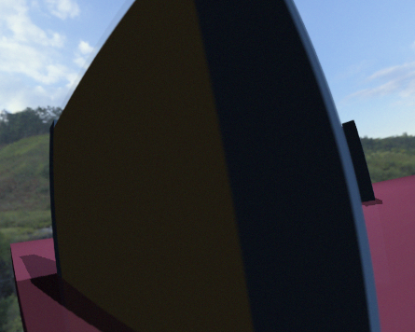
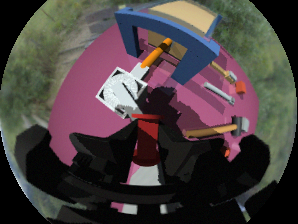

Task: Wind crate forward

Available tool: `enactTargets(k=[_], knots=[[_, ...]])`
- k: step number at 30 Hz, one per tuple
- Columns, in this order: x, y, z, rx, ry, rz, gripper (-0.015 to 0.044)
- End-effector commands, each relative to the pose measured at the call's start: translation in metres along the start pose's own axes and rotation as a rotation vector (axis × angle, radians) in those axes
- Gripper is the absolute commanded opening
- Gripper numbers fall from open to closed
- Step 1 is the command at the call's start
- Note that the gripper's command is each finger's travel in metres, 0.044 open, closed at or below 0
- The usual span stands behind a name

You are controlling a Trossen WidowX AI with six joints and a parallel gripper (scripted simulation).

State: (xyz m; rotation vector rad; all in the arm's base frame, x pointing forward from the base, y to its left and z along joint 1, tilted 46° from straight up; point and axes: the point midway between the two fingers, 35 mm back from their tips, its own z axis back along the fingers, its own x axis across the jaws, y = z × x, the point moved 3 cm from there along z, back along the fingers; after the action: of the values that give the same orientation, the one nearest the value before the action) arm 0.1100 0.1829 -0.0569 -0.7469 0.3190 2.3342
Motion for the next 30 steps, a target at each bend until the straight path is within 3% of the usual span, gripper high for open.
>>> enactTargets(k=[1, 30], knots=[[-0.011, -0.008, -0.006, -0.012, 0.035, -0.017, 0.0], [-0.029, -0.036, -0.019, -0.013, 0.038, -0.019, 0.0]])
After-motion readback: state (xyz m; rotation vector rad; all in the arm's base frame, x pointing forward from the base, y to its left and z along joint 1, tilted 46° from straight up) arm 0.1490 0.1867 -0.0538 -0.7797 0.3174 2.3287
